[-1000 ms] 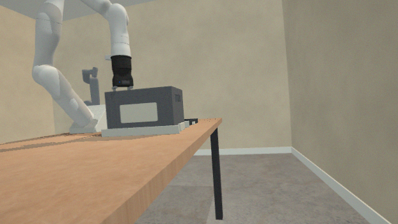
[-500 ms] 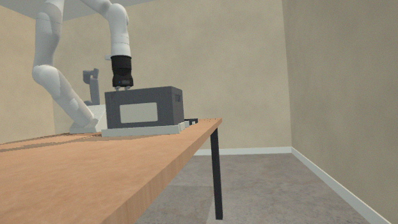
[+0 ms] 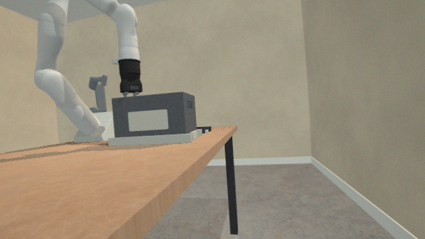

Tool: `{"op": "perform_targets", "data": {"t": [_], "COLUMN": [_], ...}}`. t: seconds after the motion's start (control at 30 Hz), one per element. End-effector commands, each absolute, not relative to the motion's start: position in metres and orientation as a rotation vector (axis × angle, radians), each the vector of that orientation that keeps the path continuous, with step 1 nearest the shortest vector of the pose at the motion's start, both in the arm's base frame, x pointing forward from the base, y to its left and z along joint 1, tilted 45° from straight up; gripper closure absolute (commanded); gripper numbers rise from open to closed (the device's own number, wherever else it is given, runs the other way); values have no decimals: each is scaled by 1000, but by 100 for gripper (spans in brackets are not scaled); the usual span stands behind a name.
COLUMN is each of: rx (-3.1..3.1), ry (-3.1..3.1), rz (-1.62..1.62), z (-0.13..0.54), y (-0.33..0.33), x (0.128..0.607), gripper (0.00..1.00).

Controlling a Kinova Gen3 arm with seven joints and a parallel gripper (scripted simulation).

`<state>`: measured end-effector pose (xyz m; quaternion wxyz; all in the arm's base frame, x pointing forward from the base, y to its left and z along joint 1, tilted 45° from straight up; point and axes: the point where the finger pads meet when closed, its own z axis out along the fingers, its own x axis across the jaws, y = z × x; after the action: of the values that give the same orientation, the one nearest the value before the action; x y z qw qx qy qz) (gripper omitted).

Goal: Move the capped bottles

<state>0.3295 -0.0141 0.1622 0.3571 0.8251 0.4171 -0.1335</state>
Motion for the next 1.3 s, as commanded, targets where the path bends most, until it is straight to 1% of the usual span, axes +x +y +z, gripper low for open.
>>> {"op": "perform_targets", "data": {"t": [0.0, 0.63, 1.13, 1.27], "rx": [2130, 2130, 2114, 2115], "ry": [1078, 1078, 1091, 1086], "rz": [-343, -343, -353, -363], "z": [162, 162, 197, 197], "y": [-14, -14, 22, 21], "x": [330, 330, 326, 324], "gripper": [100, 100, 100, 100]}}
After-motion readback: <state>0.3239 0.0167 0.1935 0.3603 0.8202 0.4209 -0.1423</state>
